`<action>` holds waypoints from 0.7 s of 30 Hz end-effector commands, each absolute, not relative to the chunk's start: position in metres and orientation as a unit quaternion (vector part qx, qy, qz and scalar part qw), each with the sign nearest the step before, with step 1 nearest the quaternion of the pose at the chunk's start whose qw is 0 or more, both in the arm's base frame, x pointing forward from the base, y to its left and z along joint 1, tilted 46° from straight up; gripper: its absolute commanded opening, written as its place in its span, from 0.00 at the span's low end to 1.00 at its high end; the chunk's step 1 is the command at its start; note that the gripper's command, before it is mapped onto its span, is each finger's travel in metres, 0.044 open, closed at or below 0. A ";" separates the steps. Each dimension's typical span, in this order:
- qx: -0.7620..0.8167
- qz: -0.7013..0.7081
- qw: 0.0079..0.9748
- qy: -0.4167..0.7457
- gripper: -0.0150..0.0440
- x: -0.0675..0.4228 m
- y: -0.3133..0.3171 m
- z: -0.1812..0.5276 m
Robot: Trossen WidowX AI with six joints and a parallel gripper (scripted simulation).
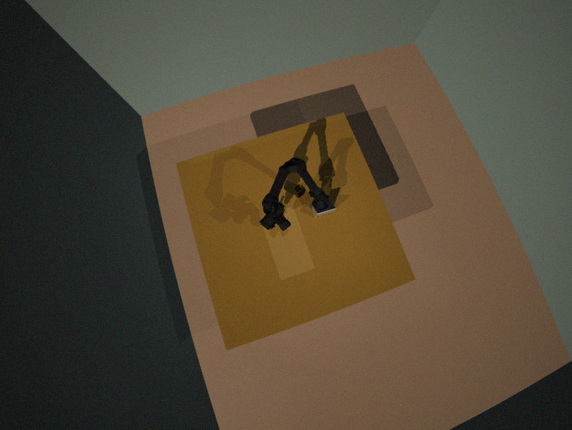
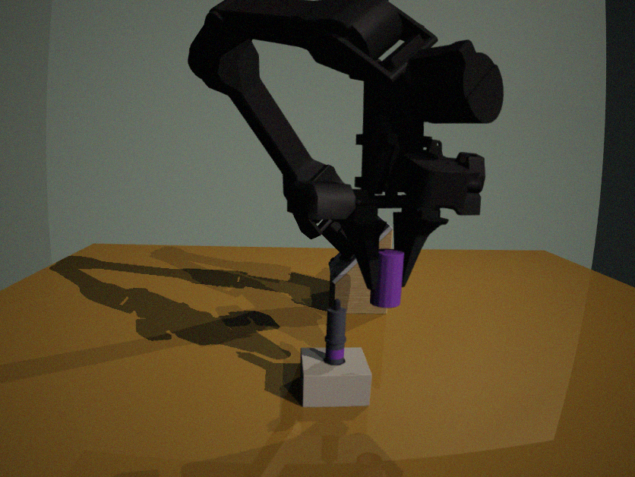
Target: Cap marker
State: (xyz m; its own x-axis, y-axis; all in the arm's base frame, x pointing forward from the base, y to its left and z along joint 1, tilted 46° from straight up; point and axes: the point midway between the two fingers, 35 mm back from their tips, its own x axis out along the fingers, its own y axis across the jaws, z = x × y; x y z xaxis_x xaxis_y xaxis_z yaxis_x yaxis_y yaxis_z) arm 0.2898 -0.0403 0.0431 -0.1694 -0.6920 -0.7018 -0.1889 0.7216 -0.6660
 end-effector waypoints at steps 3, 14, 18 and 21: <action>-0.303 -0.222 0.569 0.732 0.25 0.289 -0.052 0.076; -0.303 -0.223 0.568 0.732 0.25 0.287 -0.060 0.090; -0.303 -0.223 0.568 0.732 0.25 0.286 -0.061 0.088; -0.303 -0.223 0.568 0.732 0.25 0.286 -0.063 0.086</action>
State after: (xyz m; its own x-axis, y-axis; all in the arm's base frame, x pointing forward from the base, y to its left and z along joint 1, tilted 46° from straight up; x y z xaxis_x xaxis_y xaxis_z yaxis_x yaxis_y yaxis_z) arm 0.2871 -0.0592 0.0880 -0.1678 -0.6931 -0.7010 -0.1865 0.7206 -0.6678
